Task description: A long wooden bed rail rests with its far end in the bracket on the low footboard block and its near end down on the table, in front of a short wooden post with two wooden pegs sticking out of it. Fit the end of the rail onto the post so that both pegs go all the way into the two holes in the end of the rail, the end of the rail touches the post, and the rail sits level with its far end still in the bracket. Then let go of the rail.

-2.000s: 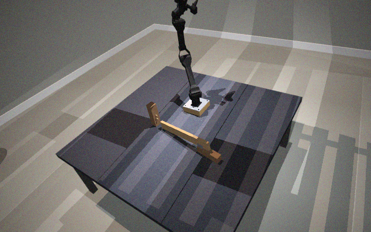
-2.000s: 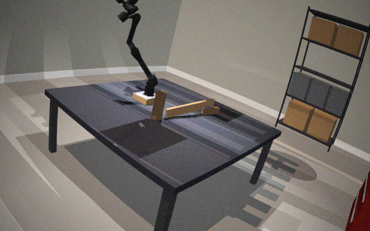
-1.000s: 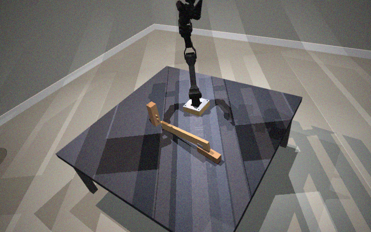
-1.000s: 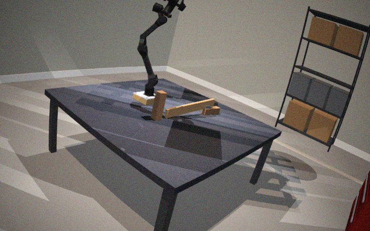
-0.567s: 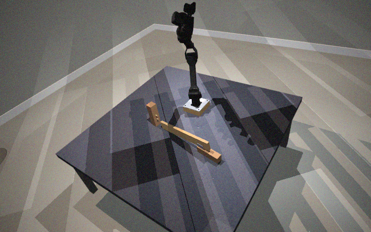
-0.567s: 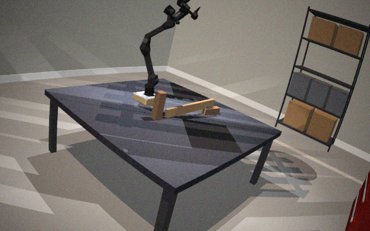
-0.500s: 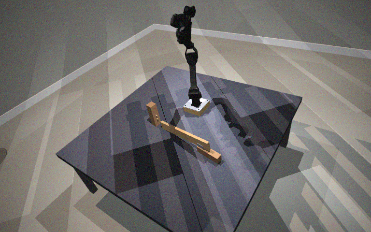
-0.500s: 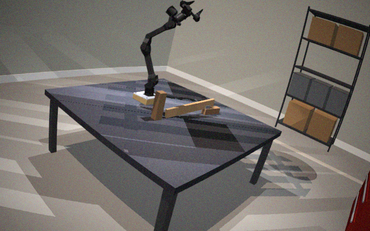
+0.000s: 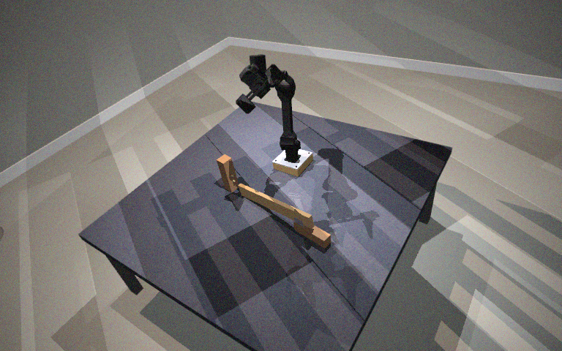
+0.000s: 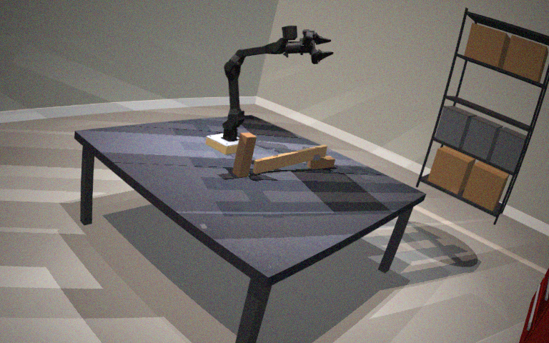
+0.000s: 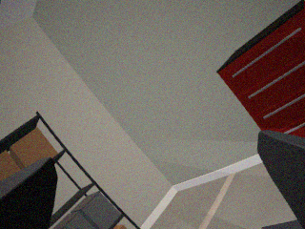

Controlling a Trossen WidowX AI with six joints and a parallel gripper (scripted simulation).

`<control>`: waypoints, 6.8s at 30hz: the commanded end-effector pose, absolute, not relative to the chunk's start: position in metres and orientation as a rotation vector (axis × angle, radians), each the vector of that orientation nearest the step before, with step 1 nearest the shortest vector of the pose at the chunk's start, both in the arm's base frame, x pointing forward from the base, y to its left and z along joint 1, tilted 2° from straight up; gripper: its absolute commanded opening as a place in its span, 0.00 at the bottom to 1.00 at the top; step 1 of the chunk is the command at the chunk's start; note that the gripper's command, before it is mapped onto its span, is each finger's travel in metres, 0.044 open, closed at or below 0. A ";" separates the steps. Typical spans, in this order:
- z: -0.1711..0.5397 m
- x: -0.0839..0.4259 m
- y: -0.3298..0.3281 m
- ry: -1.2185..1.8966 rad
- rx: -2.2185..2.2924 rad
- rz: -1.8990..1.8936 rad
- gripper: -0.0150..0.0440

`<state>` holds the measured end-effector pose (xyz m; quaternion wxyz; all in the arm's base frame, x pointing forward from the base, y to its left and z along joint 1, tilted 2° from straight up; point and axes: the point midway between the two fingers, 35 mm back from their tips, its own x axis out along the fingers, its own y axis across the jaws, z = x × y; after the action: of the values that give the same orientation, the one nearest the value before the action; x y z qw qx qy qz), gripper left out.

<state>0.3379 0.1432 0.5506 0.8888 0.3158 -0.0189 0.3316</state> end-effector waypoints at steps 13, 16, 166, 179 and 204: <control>0.315 0.422 0.078 0.485 -0.173 0.358 1.00; 0.268 0.418 0.061 0.623 -0.345 0.369 1.00; 0.032 0.310 -0.032 1.328 -1.065 1.031 0.25; 0.039 0.311 -0.032 1.328 -1.065 1.031 0.25; 0.051 0.311 -0.032 1.328 -1.065 1.031 0.25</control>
<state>0.3059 -0.0331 0.0436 0.5370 -0.4451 0.5679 0.4371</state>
